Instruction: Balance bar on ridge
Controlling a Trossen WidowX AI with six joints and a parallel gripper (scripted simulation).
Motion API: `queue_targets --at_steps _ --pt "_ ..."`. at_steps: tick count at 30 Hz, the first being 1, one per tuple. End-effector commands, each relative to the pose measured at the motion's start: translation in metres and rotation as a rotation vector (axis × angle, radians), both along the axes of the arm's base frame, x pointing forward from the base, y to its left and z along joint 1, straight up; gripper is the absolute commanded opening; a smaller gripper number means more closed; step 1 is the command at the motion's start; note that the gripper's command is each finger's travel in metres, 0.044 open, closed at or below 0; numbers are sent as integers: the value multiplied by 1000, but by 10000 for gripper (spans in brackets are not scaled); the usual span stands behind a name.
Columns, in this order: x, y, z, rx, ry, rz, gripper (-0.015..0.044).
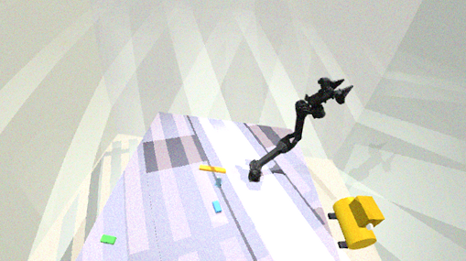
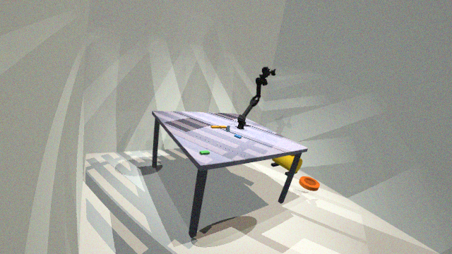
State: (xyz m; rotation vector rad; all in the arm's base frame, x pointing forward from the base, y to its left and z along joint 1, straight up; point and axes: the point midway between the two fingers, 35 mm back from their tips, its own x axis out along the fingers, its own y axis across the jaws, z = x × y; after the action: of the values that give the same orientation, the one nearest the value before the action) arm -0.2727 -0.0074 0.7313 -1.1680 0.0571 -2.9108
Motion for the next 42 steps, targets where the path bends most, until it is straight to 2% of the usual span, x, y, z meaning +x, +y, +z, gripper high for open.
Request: queue_targets --at_steps 1,3,4,11,20,30,37,42 --pt "1 0 1 1 3 0 374" --pt "11 -2 5 13 31 0 321" --pt "19 -4 8 22 52 0 315" --pt "67 -5 28 88 201 -66 315" --pt "171 3 56 202 519 -332 315" --pt "269 8 59 266 771 -672 315" --pt "318 7 51 254 895 -801 315" --pt "369 3 38 239 1025 -953 315"
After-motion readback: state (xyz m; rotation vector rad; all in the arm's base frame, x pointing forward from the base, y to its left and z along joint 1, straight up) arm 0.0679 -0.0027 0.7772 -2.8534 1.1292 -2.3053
